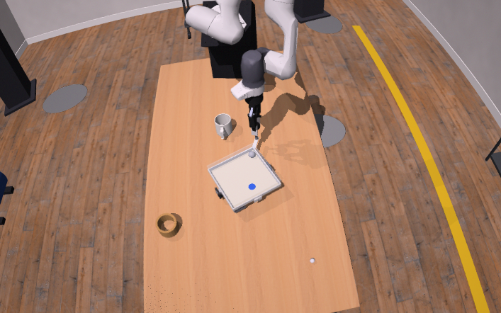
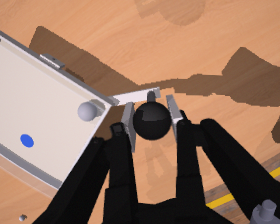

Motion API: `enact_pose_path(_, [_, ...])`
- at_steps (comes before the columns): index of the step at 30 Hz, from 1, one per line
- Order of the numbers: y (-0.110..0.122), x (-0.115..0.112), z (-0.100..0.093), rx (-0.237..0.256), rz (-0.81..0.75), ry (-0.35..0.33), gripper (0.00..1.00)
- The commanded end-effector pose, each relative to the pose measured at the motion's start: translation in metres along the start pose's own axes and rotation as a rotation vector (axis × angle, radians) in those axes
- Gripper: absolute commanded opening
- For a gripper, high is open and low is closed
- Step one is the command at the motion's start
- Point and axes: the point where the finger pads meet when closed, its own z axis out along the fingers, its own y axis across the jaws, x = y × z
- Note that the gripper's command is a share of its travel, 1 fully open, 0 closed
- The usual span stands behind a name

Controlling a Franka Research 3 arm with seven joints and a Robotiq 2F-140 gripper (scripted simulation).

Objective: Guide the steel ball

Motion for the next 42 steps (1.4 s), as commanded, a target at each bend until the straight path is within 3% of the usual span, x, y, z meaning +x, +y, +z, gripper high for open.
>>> enact_pose_path(1, [-0.0006,-0.0012,-0.0015,0.003,-0.001,-0.002,0.00])
enact_pose_path(42, [0.0021,0.0004,0.0045,0.003,-0.001,-0.002,0.00])
